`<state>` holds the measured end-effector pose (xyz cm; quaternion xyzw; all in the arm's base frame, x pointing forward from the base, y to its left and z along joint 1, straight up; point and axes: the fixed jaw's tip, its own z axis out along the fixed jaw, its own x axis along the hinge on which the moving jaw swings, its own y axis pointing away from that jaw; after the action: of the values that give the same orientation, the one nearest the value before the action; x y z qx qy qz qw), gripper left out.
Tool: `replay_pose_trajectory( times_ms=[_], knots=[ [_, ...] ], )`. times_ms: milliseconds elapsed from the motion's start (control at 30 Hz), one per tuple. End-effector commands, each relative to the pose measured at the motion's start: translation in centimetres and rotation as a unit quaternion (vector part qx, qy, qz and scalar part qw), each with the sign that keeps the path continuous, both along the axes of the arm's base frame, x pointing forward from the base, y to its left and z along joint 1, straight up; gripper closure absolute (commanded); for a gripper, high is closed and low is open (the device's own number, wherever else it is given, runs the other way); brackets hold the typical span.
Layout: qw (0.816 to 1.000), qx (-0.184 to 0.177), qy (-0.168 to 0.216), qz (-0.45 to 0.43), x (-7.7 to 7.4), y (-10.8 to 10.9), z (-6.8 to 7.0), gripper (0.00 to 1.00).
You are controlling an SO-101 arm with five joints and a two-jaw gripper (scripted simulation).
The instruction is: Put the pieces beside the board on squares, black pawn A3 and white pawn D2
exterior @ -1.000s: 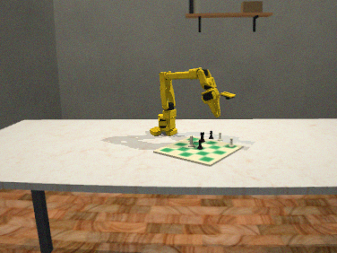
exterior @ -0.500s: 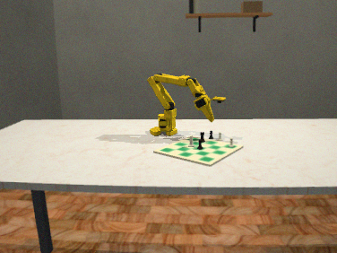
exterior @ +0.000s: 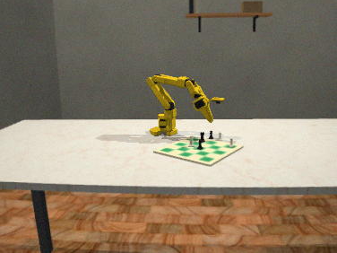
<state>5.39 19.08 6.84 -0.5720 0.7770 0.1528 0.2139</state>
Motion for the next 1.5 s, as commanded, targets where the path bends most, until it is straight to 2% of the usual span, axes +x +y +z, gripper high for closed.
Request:
replay_pose_trajectory(
  times_ms=[0,700,1467],
  knots=[
    [1.000,0.007,0.001,0.002,-0.3,0.0,-0.1,0.91],
    [1.000,0.007,0.001,0.003,-0.3,0.0,-0.7,0.91],
    [1.000,0.007,0.002,0.003,-0.3,0.0,-4.6,0.91]
  ],
)
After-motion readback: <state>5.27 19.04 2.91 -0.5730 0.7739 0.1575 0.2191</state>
